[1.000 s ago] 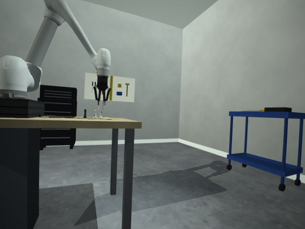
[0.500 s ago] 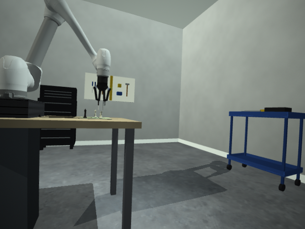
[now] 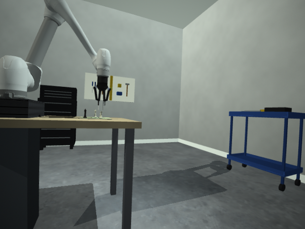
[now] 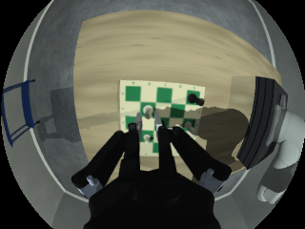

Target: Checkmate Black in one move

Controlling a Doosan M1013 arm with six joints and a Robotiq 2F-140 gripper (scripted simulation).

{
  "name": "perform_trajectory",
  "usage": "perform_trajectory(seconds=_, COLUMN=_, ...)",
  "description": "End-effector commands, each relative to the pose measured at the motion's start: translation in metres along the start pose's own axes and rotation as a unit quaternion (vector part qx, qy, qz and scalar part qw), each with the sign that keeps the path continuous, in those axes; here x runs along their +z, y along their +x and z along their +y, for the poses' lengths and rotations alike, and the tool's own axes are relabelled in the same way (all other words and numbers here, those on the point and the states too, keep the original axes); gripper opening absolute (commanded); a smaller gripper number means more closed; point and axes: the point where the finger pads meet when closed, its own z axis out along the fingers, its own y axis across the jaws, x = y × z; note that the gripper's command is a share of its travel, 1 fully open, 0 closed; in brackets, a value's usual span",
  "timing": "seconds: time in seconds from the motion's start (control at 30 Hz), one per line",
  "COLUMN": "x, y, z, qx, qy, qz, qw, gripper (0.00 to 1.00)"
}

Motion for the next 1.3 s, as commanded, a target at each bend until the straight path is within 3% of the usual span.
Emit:
perform_trajectory(seconds=0.0, x=0.0, y=0.0, z=0.0, qx=0.0, qy=0.0, qz=0.0, qw=1.0, gripper=0.25)
perform_trajectory(seconds=0.53, x=0.002, y=0.0, z=0.0, qx=0.0, qy=0.0, qz=0.0, qw=1.0, gripper=0.25)
perform_trajectory(seconds=1.27, x=0.039, y=0.0, z=0.0, qx=0.0, qy=0.0, qz=0.0, qw=1.0, gripper=0.25)
